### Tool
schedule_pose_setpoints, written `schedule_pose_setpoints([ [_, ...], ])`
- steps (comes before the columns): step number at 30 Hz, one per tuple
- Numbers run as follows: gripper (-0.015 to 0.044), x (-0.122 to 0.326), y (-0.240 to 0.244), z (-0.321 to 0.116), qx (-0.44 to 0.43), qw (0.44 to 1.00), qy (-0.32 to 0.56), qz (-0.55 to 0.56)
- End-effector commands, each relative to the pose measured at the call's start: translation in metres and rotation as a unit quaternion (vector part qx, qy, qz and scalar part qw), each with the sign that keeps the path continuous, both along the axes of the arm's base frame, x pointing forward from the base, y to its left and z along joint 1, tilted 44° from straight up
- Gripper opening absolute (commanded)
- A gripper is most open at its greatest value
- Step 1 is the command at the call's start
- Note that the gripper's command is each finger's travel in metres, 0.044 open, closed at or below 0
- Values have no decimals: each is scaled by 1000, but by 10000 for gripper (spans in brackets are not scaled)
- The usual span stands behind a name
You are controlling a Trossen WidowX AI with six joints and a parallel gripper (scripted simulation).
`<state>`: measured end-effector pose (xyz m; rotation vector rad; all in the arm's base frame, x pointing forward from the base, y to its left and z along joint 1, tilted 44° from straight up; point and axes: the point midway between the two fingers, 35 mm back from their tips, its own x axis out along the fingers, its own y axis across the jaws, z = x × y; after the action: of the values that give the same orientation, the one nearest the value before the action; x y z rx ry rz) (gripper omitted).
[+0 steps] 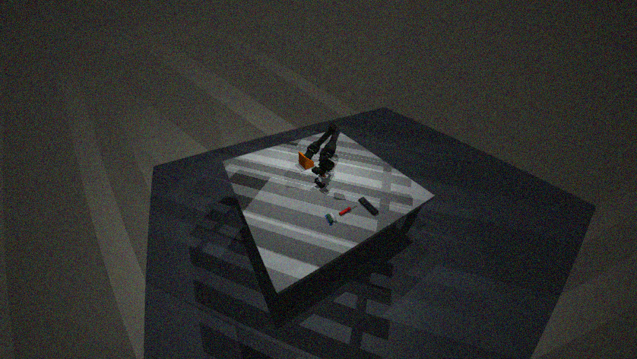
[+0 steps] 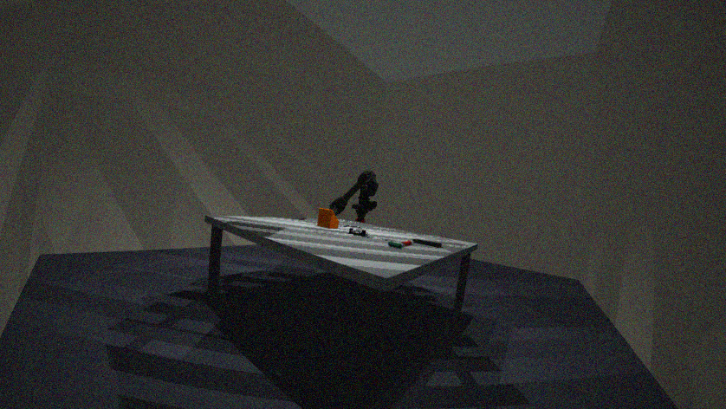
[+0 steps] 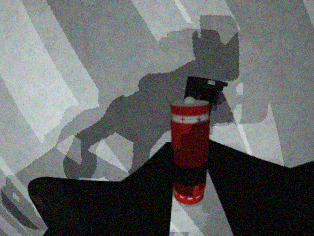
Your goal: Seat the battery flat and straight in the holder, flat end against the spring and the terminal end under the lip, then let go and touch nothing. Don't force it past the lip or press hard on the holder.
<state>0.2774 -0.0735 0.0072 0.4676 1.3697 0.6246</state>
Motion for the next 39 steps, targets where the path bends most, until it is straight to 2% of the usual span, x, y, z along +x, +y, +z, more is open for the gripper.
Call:
schedule_pose_setpoints([
  [1,71,0,-18,-15,7,994,69,-79],
  [9,71,1,-17,-16,10,994,69,-86],
  [39,71,9,10,-46,1,984,-35,-174],
])
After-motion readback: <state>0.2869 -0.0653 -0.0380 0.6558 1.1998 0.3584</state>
